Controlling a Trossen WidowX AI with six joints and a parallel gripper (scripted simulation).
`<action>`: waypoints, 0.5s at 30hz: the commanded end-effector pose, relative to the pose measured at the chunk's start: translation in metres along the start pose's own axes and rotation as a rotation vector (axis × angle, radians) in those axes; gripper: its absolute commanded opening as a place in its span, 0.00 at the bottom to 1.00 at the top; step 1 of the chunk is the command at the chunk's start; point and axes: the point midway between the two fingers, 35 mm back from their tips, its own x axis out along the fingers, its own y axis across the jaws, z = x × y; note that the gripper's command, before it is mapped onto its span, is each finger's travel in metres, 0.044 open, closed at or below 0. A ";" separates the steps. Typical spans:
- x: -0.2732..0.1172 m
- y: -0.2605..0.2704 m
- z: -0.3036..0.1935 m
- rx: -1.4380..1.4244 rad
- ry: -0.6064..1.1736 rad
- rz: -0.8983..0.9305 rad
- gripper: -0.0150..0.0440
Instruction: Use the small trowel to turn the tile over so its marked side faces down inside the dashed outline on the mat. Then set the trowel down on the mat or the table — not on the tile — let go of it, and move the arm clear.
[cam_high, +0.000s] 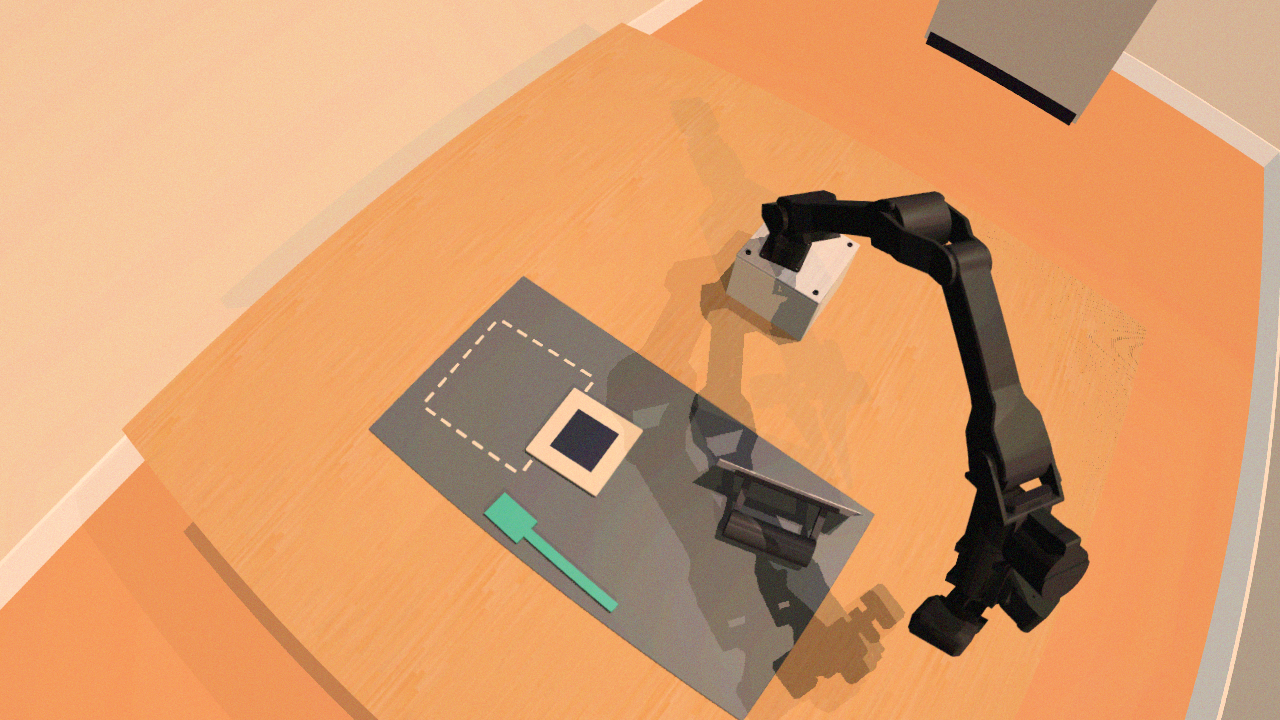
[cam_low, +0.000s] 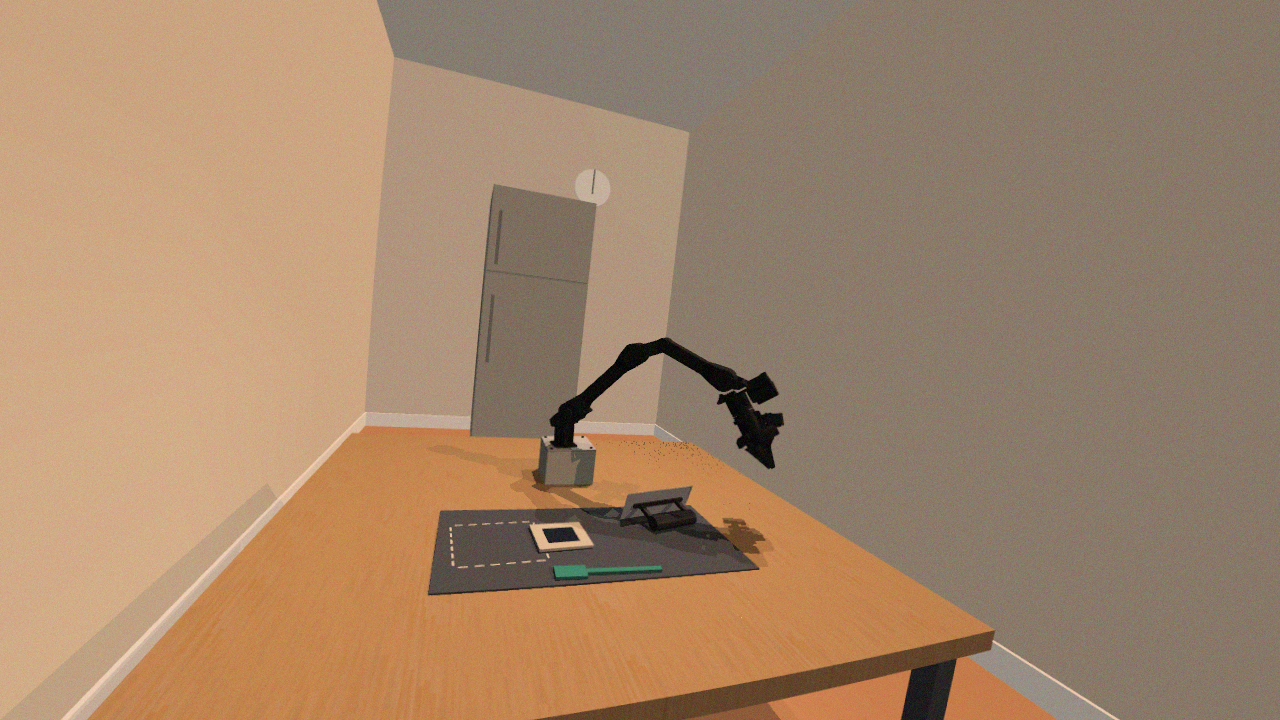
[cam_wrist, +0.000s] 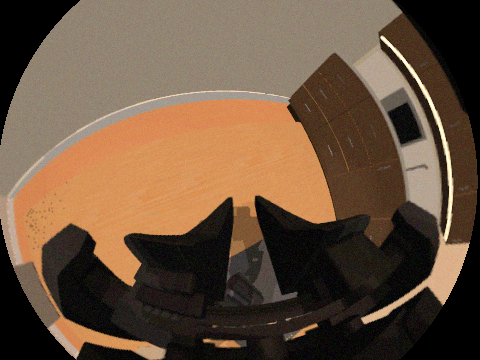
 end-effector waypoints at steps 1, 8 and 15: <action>0.008 0.002 -0.031 -0.092 0.101 0.059 0.42; 0.008 0.001 -0.079 -0.241 0.248 0.173 0.42; 0.000 0.003 -0.124 -0.377 0.370 0.320 0.42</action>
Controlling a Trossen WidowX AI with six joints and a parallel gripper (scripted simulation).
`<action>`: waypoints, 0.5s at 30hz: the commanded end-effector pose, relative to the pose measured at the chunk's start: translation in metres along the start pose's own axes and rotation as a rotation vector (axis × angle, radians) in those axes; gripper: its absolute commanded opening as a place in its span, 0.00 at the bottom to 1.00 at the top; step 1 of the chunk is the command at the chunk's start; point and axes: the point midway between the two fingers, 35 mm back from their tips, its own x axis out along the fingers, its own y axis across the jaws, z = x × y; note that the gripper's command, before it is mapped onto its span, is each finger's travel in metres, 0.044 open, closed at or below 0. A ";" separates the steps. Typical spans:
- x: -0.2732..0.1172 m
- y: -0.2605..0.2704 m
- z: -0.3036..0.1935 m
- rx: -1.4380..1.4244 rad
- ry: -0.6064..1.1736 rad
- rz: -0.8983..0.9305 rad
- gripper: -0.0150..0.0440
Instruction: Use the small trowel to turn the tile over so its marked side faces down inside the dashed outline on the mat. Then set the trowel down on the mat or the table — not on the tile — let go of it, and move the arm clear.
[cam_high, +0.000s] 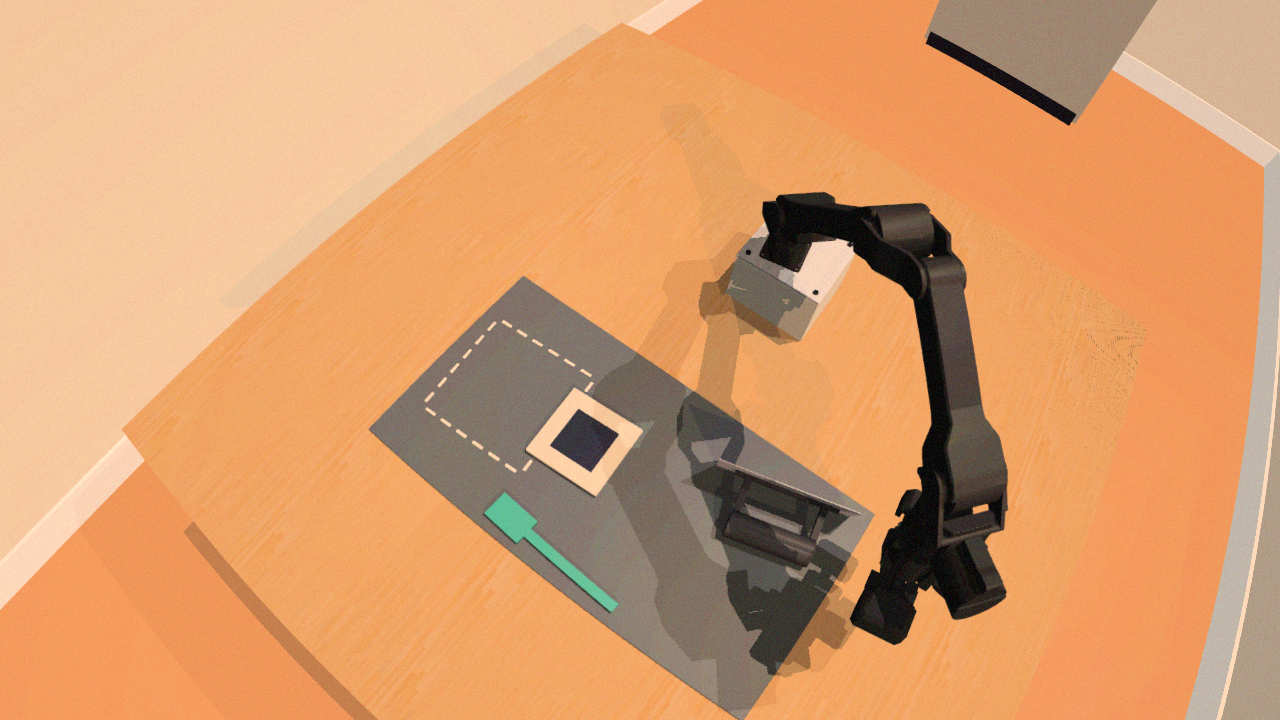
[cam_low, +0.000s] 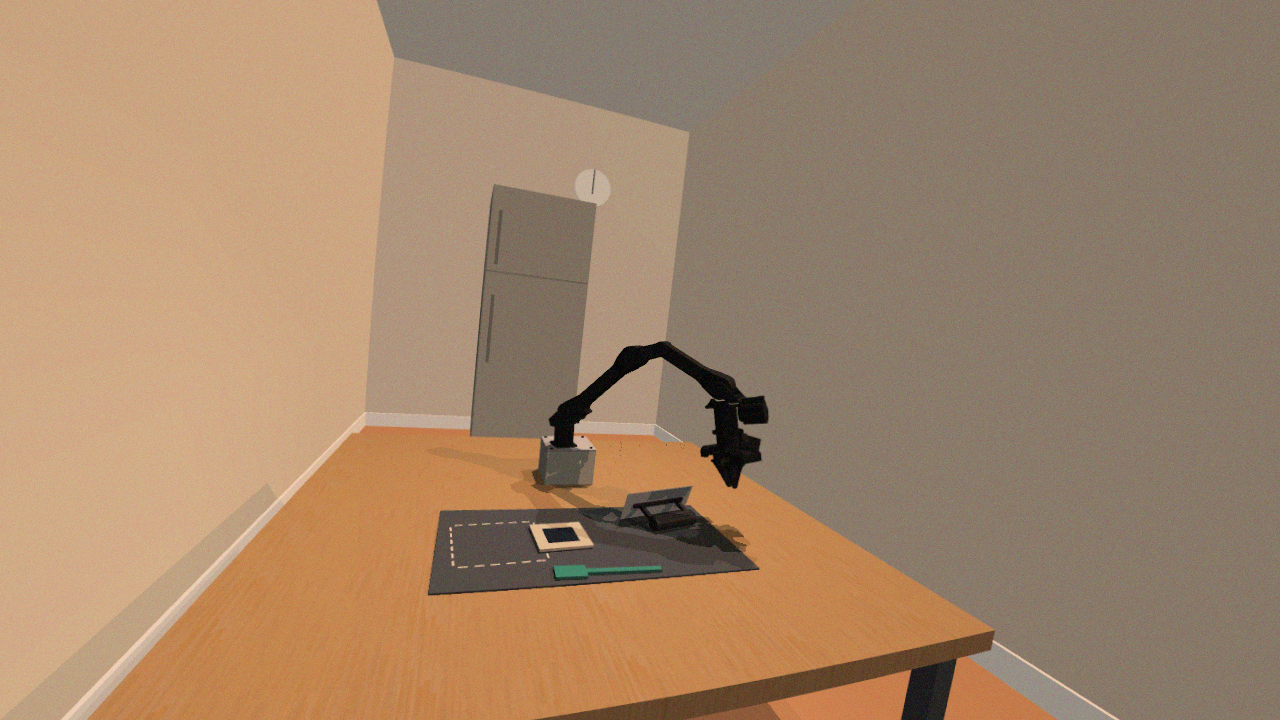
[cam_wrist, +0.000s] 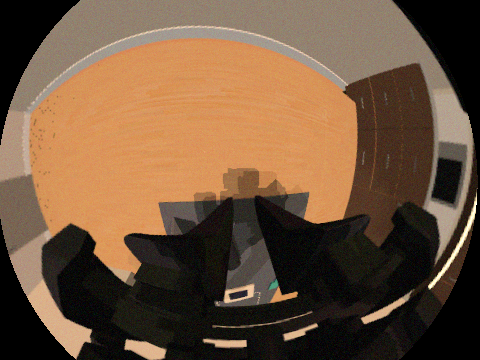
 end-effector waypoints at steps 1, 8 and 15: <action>0.008 0.012 -0.025 -0.084 0.064 0.100 0.42; 0.009 0.024 -0.051 -0.172 0.117 0.206 0.42; 0.009 0.026 -0.051 -0.172 0.117 0.206 0.42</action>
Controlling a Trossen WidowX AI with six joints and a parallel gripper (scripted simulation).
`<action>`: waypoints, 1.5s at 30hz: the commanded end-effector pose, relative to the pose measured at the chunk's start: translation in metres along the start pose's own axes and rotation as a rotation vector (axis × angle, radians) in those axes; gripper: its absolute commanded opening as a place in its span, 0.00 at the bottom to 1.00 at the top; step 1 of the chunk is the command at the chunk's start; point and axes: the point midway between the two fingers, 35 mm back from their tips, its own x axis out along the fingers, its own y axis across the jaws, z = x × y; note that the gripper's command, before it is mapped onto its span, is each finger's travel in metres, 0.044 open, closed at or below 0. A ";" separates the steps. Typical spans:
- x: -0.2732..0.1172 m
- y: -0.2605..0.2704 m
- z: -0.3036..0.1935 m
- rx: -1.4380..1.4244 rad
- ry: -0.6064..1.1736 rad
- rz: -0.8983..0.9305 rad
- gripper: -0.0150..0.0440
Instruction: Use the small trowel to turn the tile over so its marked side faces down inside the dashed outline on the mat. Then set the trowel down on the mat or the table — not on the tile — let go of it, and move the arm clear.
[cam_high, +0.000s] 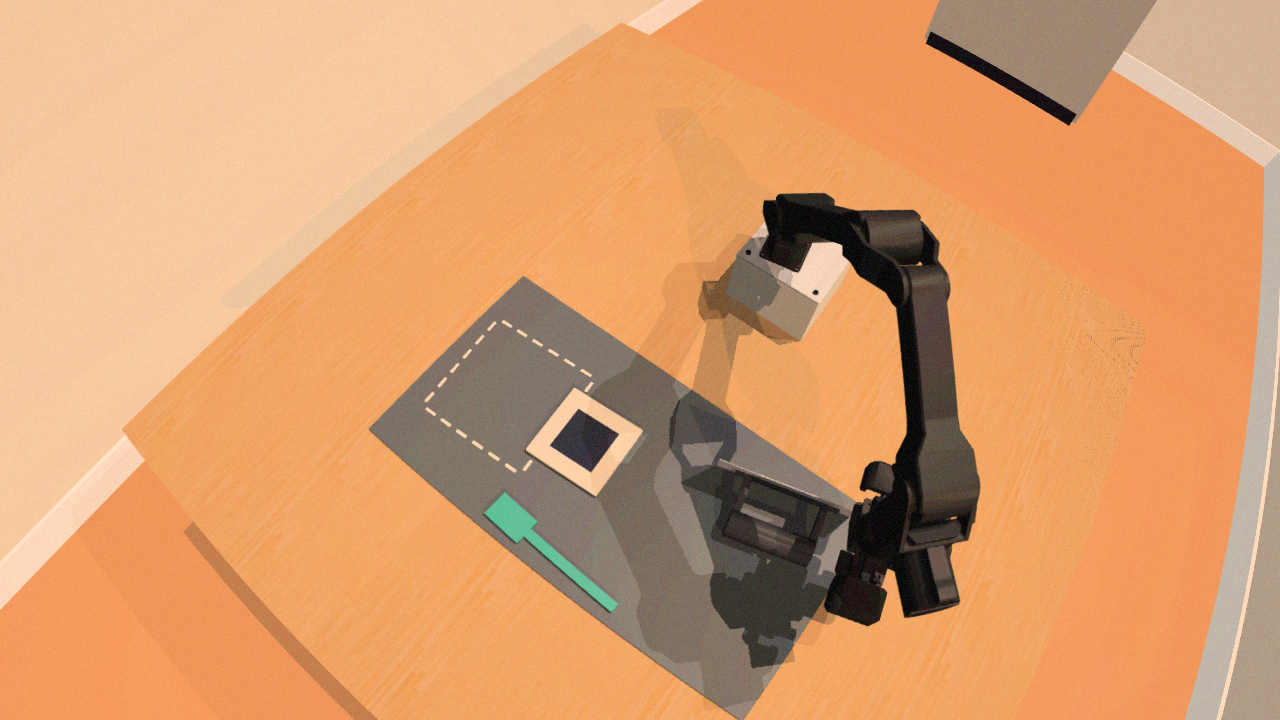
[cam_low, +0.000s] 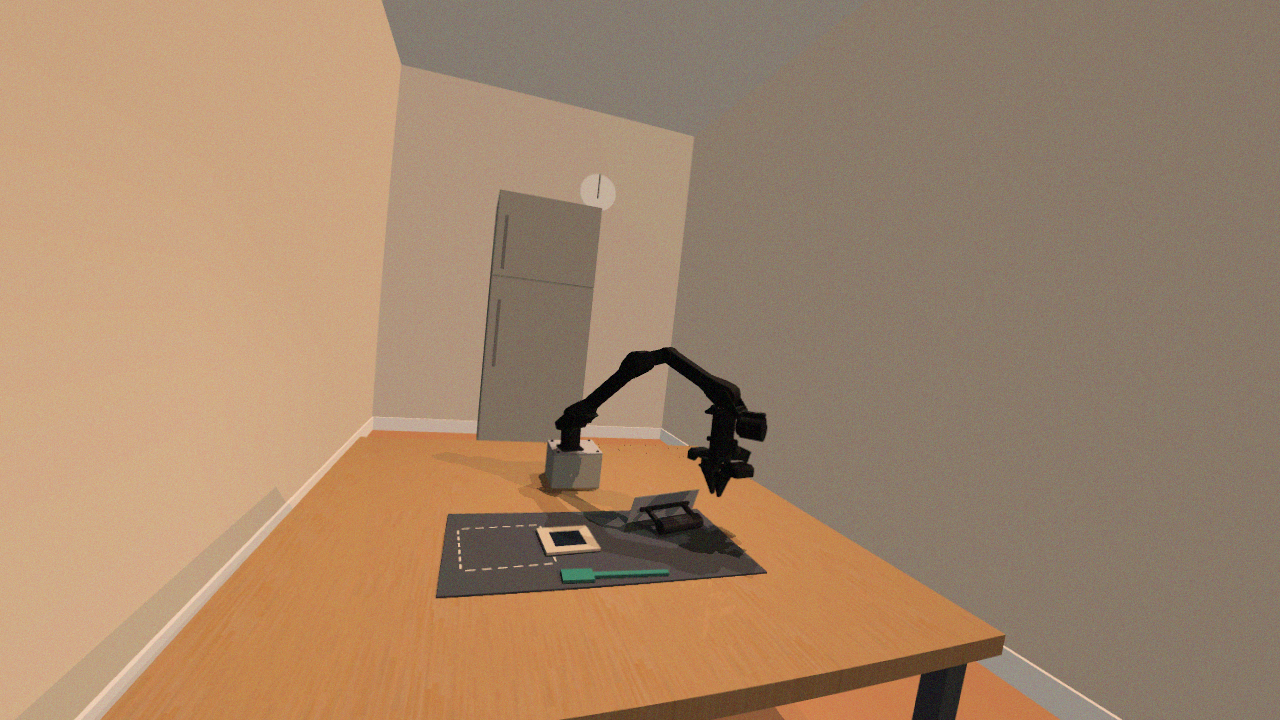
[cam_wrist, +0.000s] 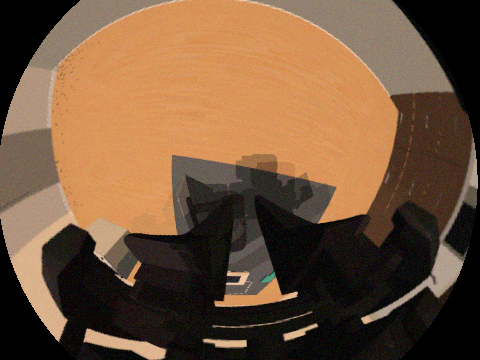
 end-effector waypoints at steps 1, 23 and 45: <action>0.004 0.005 -0.001 -0.008 0.002 0.015 0.42; 0.019 0.036 0.000 -0.007 0.002 0.017 0.42; 0.022 0.073 -0.001 -0.007 0.002 0.020 0.42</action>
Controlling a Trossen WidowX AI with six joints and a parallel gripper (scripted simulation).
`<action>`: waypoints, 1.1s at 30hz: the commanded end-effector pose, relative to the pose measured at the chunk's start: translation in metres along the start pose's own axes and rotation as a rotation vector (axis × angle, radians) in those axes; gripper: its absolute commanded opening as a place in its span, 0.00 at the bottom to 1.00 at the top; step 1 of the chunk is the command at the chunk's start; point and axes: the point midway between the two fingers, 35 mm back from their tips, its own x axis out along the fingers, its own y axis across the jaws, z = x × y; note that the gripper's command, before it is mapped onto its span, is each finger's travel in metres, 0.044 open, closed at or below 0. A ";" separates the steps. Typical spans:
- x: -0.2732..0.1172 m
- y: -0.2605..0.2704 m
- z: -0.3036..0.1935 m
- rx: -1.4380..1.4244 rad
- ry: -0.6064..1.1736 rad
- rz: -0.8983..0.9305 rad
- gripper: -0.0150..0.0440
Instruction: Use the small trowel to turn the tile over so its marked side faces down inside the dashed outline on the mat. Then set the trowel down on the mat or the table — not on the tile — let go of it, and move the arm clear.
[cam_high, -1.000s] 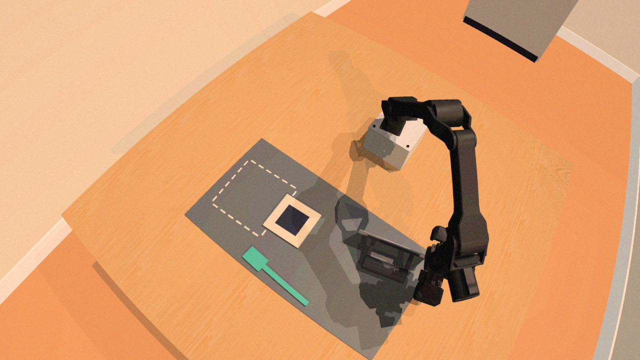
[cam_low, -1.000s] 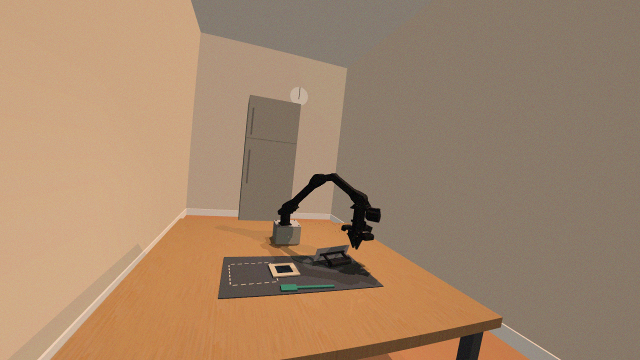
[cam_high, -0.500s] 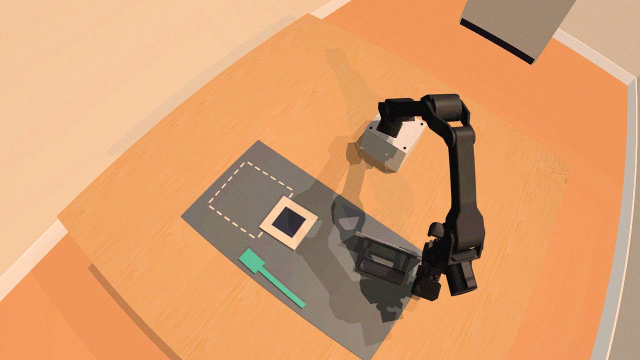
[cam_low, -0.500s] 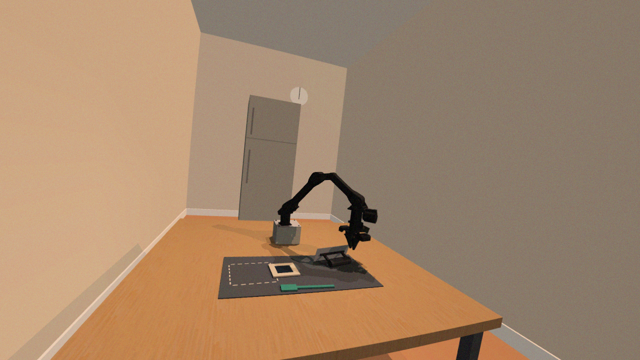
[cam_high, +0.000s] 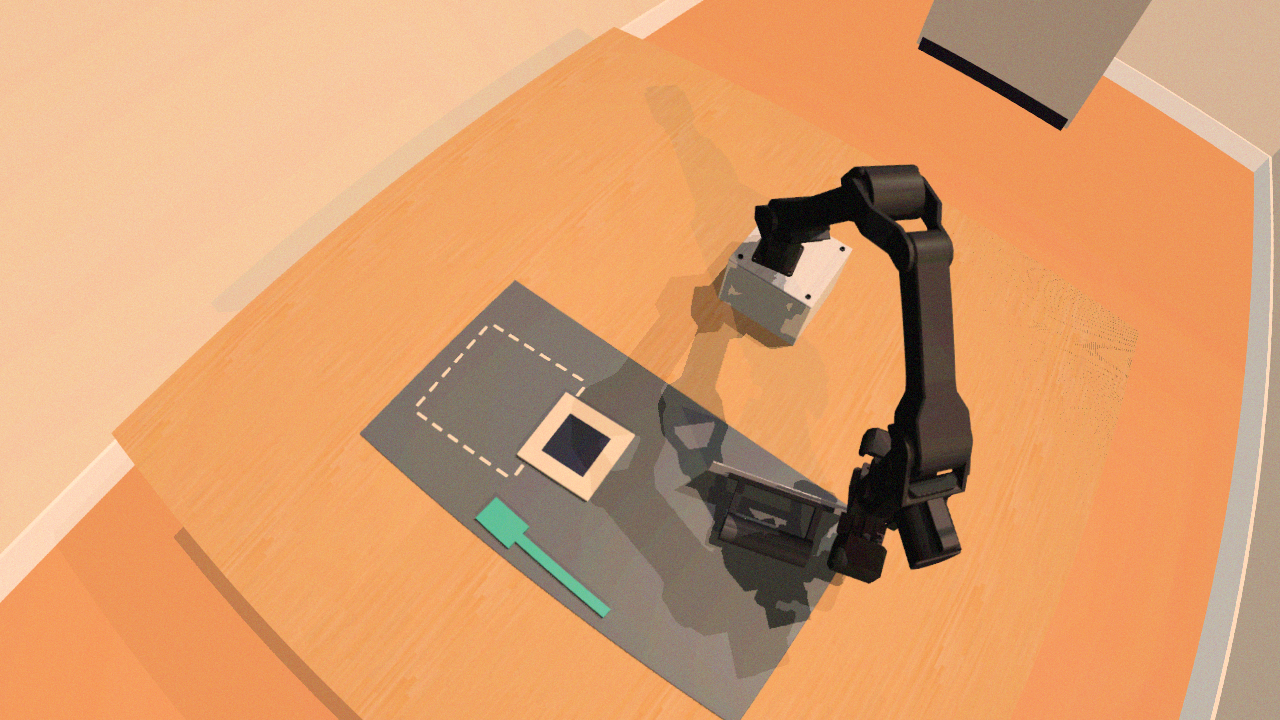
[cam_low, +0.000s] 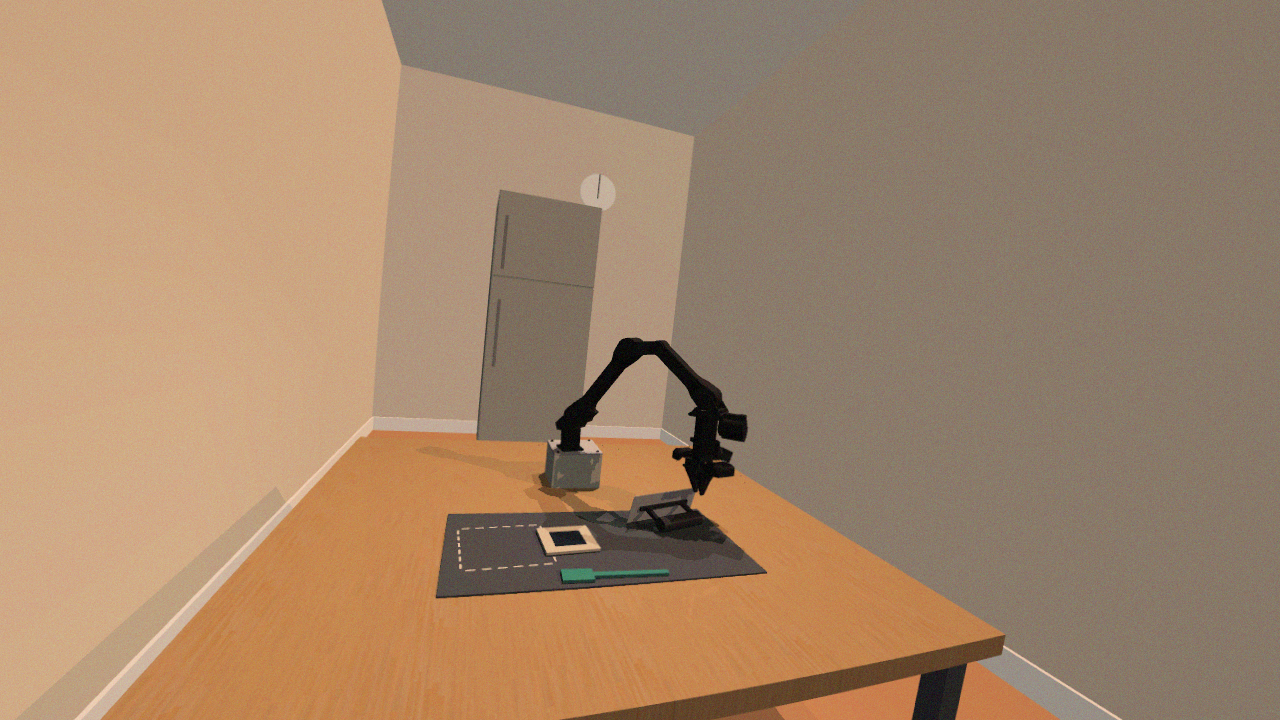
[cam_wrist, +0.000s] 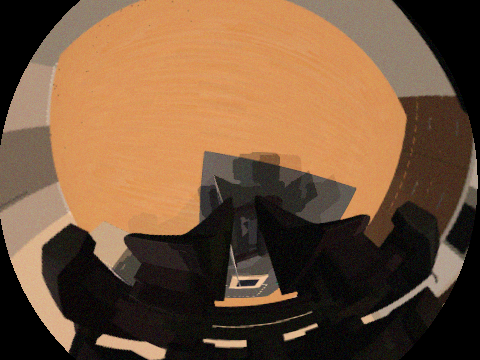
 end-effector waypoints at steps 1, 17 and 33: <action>0.003 0.012 0.001 -0.002 0.001 0.014 0.42; 0.003 0.044 0.001 -0.002 0.001 0.016 0.42; 0.003 0.071 0.001 -0.005 0.006 0.017 0.42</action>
